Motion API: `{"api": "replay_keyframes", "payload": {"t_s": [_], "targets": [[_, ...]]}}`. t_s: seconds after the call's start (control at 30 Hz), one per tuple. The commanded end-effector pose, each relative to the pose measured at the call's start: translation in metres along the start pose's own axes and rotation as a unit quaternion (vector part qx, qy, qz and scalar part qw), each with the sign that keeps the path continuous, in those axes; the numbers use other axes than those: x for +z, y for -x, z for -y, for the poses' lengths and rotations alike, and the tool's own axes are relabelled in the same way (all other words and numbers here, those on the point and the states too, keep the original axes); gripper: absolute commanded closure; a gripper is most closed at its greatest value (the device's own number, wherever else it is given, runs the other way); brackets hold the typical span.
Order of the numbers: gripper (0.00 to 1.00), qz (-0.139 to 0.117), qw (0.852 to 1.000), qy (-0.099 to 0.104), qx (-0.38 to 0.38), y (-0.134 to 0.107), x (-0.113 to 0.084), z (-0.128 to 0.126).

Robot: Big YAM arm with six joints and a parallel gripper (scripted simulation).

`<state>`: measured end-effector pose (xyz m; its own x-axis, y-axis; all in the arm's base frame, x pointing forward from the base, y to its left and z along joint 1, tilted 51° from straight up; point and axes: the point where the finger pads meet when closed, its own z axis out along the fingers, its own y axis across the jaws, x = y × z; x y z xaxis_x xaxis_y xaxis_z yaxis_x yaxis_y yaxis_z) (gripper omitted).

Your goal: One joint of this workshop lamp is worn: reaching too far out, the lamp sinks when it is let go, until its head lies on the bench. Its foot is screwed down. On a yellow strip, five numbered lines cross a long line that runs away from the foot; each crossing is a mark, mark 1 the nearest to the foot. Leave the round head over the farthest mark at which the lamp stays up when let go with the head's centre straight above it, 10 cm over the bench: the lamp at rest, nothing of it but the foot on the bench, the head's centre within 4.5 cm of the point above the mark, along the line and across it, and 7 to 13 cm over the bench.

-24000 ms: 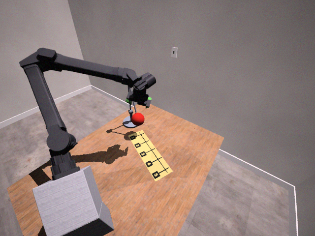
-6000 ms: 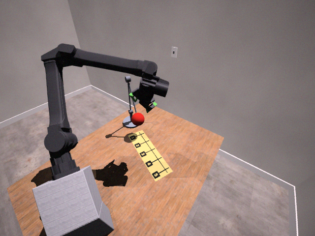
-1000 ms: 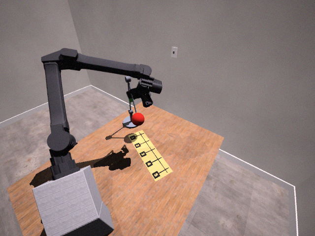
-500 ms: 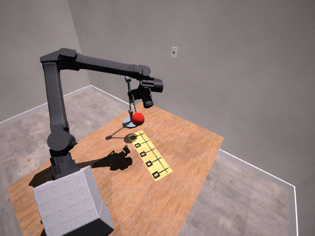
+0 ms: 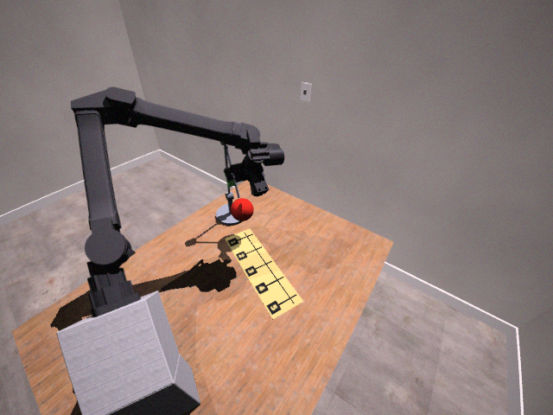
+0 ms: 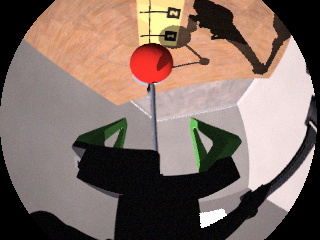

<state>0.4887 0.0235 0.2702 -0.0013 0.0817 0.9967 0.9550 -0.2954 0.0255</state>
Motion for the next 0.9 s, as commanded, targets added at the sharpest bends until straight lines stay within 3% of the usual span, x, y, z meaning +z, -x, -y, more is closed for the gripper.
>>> {"api": "replay_keyframes", "payload": {"t_s": [0.0, 0.87], "targets": [[0.00, 0.005, 0.999, 0.037, 0.001, -0.011, 0.001, -0.003], [0.00, 0.006, 1.000, -0.014, -0.007, 0.001, 0.065, -0.001]]}}
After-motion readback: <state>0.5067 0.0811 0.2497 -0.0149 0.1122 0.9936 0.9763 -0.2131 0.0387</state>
